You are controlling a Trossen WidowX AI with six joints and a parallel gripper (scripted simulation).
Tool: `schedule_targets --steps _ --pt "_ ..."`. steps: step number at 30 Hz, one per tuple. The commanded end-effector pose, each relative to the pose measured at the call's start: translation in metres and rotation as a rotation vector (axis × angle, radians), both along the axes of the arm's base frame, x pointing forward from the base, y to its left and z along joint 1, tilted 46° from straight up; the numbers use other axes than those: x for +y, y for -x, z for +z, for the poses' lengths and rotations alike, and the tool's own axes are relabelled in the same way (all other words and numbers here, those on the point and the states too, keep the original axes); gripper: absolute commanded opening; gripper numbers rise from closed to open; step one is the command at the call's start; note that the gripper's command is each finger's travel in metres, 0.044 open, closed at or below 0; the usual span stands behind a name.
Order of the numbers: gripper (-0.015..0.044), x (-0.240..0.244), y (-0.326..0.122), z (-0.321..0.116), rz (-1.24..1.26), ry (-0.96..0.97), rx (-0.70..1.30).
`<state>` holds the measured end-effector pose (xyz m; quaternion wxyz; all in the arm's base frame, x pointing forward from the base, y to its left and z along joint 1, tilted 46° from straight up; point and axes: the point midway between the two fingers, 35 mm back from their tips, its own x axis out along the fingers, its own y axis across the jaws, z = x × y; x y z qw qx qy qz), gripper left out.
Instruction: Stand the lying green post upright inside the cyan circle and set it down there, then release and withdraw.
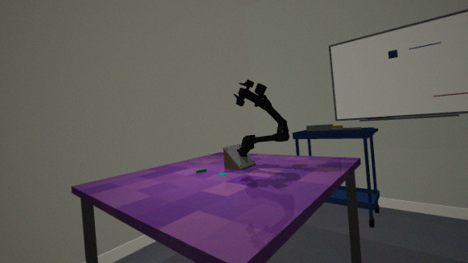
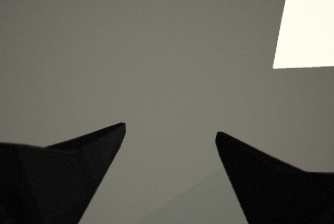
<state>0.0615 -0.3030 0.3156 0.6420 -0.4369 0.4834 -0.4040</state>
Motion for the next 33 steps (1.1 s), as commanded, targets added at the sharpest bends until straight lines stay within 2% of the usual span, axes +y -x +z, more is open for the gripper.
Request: schedule_targets --steps 1,6,7,21,33 --pt "0.0374 0.0 -0.001 -0.001 0.002 -0.003 -0.001" --pt "0.0242 -0.008 -0.021 -0.02 0.054 -0.103 -0.027" --pt "0.0233 -0.01 -0.028 -0.027 0.071 -0.137 -0.035" --pt "0.0233 -0.012 -0.114 -0.114 0.232 -0.596 -0.083" --pt "0.0233 0.019 -0.179 -0.193 0.284 -1.031 -0.054"
